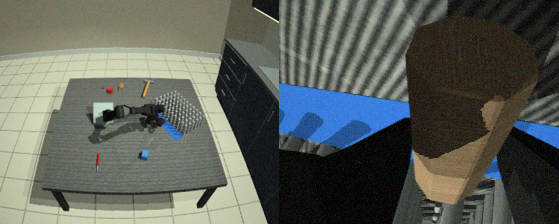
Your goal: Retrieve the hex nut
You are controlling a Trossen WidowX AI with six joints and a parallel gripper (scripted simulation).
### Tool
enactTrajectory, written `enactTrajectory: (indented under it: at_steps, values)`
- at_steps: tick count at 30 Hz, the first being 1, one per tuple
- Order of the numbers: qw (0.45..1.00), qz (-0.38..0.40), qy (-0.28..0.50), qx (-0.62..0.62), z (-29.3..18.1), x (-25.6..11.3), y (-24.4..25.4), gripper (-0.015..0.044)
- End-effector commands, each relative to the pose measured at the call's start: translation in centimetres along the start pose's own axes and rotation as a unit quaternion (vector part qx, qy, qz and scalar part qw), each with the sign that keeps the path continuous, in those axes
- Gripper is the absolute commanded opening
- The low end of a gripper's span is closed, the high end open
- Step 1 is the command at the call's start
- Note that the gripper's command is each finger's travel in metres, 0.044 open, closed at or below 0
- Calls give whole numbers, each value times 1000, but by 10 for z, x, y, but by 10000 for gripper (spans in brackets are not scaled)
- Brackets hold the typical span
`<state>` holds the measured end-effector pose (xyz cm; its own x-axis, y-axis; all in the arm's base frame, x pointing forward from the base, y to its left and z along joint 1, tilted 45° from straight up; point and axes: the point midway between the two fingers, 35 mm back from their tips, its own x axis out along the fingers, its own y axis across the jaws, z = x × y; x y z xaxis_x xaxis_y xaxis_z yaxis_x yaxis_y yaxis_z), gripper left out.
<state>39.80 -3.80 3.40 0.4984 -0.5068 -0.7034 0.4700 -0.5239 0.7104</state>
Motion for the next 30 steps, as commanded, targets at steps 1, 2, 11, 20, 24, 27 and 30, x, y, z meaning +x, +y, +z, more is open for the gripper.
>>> enactTrajectory:
  at_steps: [1, 2, 11, 20, 24, 27, 30]
  values:
    - [1000, -2, 0, -4, 1, 3, -2, 0]
    - [1000, -2, 0, -4, 2, 4, -2, 0]
    - [1000, -2, 0, -3, 4, 3, 0, 0]
    - [1000, -2, 0, -3, 9, 0, 3, 0]
    - [1000, -2, 0, -3, 11, -1, 4, 0]
    - [1000, -2, 0, -3, 12, -2, 5, 0]
    - [1000, -2, 0, -4, 14, -3, 6, 0]
